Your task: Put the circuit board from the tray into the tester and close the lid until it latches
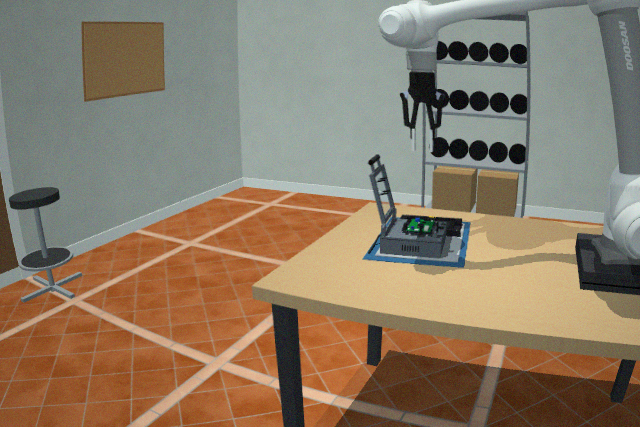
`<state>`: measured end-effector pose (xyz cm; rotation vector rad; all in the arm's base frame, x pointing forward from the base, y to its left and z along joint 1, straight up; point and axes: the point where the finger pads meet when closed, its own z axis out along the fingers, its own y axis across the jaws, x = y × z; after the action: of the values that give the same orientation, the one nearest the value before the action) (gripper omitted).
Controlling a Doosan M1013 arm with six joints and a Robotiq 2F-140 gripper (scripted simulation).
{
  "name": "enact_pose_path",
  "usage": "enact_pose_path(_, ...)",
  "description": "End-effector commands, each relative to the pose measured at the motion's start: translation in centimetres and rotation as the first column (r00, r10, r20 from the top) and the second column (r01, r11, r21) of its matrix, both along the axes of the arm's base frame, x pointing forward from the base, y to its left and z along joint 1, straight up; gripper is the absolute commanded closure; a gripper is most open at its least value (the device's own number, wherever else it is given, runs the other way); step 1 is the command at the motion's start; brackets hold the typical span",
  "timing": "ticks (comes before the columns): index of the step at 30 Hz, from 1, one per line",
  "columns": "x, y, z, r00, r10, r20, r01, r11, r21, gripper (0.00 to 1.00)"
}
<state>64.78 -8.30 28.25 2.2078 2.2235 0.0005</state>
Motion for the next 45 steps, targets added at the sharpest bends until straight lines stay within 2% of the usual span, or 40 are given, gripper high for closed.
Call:
enact_pose_path(1,0.2,0.0,0.0,1.0,0.0,0.0,0.0,1.0,0.0,0.7)
enact_pose_path(8,2.1,0.0,0.0,1.0,0.0,0.0,0.0,1.0,0.0,0.7)
enact_pose_path(15,5.8,0.0,0.0,1.0,0.0,0.0,0.0,1.0,0.0,0.7)
enact_pose_path(17,5.8,0.0,0.0,1.0,0.0,0.0,0.0,1.0,0.0,0.7)
enact_pose_path(31,13.2,0.1,0.1,1.0,0.0,0.0,0.0,1.0,0.0,0.7)
enact_pose_path(45,14.6,0.1,0.1,1.0,0.0,0.0,0.0,1.0,0.0,0.7)
